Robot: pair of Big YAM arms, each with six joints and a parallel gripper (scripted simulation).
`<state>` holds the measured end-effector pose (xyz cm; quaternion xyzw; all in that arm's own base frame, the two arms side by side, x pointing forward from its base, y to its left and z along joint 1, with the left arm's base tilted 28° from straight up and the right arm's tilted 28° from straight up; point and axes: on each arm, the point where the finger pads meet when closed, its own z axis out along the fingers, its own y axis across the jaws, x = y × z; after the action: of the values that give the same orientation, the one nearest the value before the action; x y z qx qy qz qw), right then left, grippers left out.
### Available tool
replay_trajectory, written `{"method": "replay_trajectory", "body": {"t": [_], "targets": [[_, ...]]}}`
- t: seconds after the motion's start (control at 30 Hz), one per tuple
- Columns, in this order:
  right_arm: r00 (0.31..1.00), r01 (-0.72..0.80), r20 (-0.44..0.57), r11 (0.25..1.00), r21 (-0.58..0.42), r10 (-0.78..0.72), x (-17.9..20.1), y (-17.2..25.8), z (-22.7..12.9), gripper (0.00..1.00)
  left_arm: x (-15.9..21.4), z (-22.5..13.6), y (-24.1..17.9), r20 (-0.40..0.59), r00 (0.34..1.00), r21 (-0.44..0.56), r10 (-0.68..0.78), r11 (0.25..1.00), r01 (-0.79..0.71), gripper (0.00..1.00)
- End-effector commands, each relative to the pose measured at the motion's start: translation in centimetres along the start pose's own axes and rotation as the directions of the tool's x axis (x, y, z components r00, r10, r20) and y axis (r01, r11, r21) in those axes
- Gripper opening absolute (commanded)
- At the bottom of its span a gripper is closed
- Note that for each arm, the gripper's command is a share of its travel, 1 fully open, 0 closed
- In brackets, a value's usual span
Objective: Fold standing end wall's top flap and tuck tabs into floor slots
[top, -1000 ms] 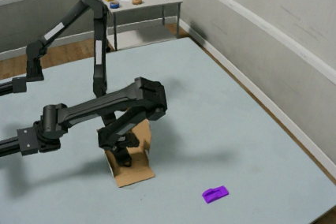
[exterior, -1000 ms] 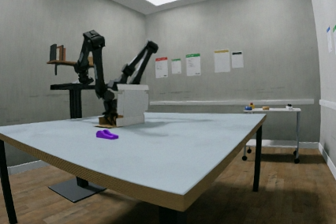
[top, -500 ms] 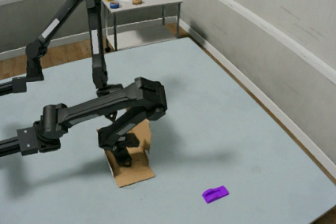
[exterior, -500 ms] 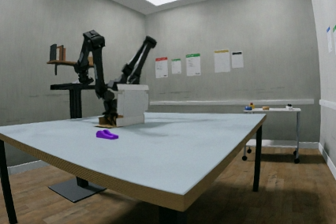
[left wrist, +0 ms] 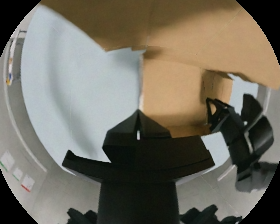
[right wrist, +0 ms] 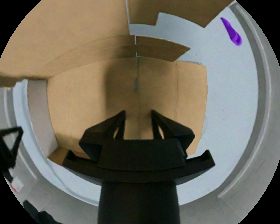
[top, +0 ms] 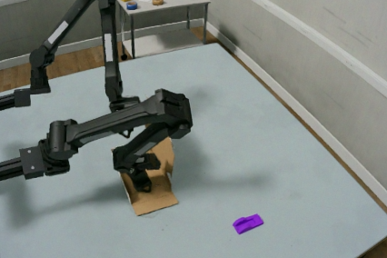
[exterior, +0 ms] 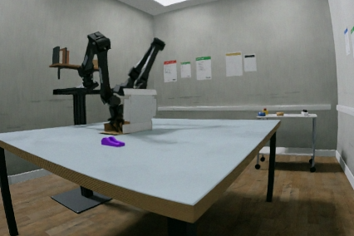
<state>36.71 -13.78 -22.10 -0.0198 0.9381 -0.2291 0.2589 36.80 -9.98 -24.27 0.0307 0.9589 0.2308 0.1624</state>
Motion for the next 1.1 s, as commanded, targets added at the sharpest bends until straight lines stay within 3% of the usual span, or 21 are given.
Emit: {"method": "replay_trajectory", "body": {"t": [0.0,0.3,0.5,0.57,0.7,1.07], "targets": [[0.999,-0.010,-0.052,1.000,0.007,0.010,1.9,-0.3,1.8,0.43,-1.1,-1.7,2.4,0.021,1.000,0.009,-0.012,1.000,0.012,0.00],[0.998,-0.007,-0.065,1.000,0.007,0.007,2.2,-0.3,1.8,0.43,-1.0,-1.8,2.6,0.021,1.000,0.009,-0.012,1.000,0.012,0.00],[0.998,0.002,-0.058,1.000,-0.005,-0.002,-2.0,0.1,-4.3,0.43,-1.0,-1.8,2.6,0.021,1.000,0.009,-0.012,1.000,0.012,0.00],[0.998,0.002,-0.058,1.000,-0.005,-0.002,-2.0,0.1,-4.3,0.43,-1.0,-1.8,2.6,0.021,1.000,0.009,-0.012,1.000,0.012,0.00],[0.998,0.011,-0.065,1.000,-0.008,-0.012,-3.0,0.2,-7.8,0.43,-1.0,-1.8,2.6,0.021,1.000,0.009,-0.012,1.000,0.012,0.00],[0.998,-0.001,-0.070,1.000,-0.003,0.001,-2.9,-0.3,-7.8,0.43,-1.0,-1.8,2.6,0.021,1.000,0.009,-0.012,1.000,0.012,0.00]]}}
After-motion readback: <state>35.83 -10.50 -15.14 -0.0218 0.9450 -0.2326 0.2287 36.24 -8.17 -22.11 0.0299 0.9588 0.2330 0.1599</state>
